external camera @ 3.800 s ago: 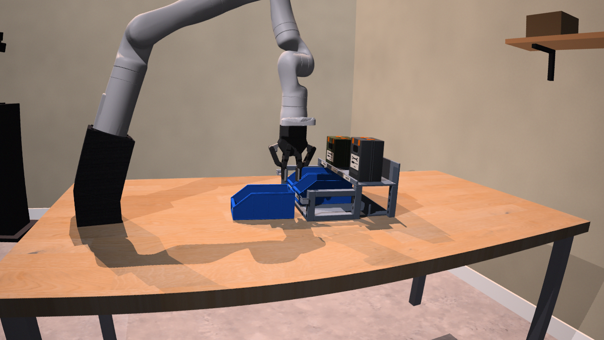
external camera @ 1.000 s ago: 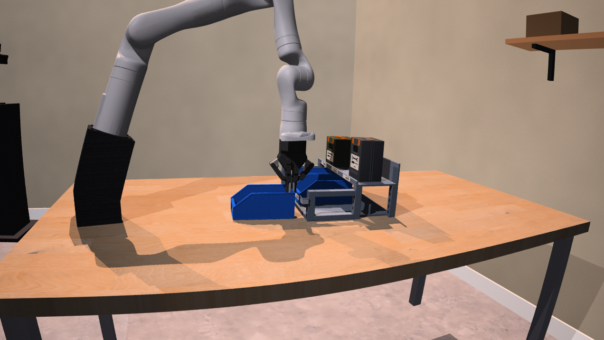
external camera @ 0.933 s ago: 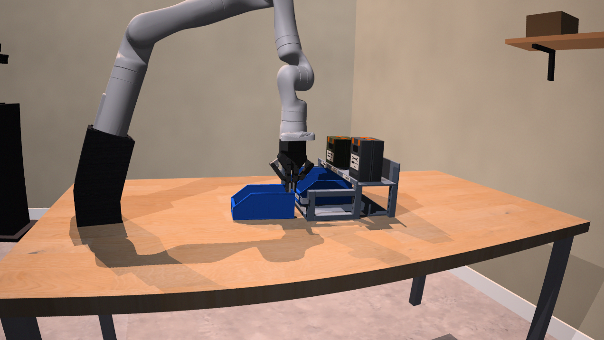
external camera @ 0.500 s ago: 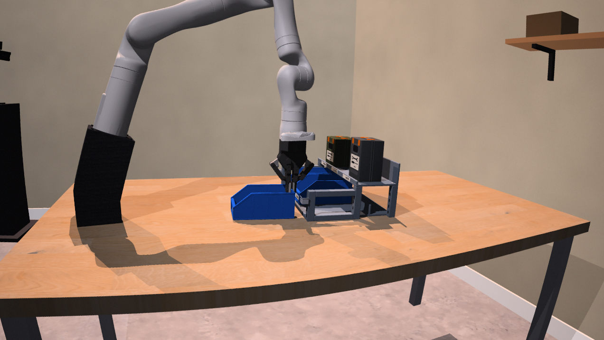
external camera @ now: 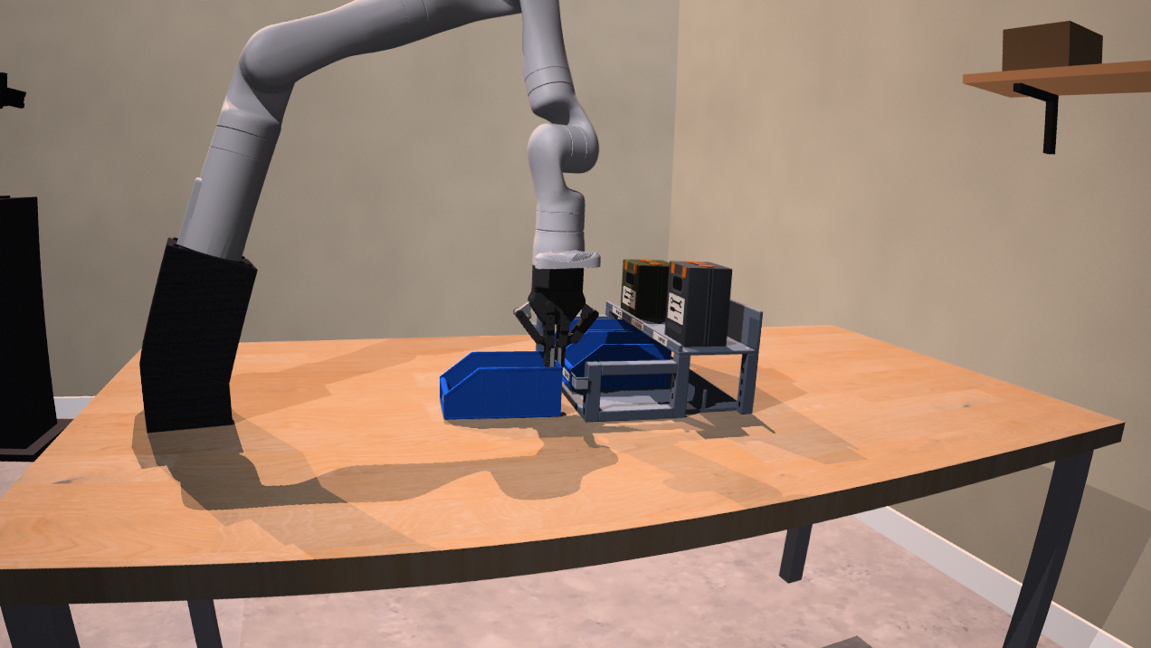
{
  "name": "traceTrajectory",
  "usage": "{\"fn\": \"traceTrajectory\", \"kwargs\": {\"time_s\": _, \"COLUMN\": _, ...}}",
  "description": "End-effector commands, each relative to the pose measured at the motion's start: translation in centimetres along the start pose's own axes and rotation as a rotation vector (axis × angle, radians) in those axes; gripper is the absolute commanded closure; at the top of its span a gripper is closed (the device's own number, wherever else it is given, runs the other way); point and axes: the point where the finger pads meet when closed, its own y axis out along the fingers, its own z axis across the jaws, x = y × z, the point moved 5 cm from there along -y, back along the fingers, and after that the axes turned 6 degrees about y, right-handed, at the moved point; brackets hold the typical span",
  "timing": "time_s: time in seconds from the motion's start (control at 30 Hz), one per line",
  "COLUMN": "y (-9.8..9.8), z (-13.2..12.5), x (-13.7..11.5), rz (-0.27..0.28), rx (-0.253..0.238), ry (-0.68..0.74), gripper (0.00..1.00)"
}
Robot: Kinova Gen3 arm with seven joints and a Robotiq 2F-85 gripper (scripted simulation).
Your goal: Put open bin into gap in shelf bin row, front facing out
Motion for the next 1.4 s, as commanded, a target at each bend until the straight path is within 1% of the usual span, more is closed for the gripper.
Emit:
{"fn": "traceTrajectory", "kwargs": {"time_s": 0.0, "y": -0.1, "z": -0.1, "x": 0.0, "rz": 0.000, "rx": -0.002, "ry": 0.000, "gripper": 0.90}}
{"fn": "traceTrajectory", "kwargs": {"time_s": 0.67, "y": -0.1, "z": -0.1, "x": 0.0, "rz": 0.000, "rx": -0.002, "ry": 0.000, "gripper": 0.90}}
{"fn": "traceTrajectory", "kwargs": {"time_s": 0.83, "y": -1.3, "z": -0.1, "x": 0.0, "rz": 0.000, "rx": -0.002, "ry": 0.000, "gripper": 0.90}}
{"fn": "traceTrajectory", "kwargs": {"time_s": 1.23, "y": -1.3, "z": -0.1, "x": 0.0, "rz": 0.000, "rx": -0.002, "ry": 0.000, "gripper": 0.90}}
{"fn": "traceTrajectory", "kwargs": {"time_s": 1.37, "y": -2.1, "z": -0.1, "x": 0.0, "rz": 0.000, "rx": -0.001, "ry": 0.000, "gripper": 0.90}}
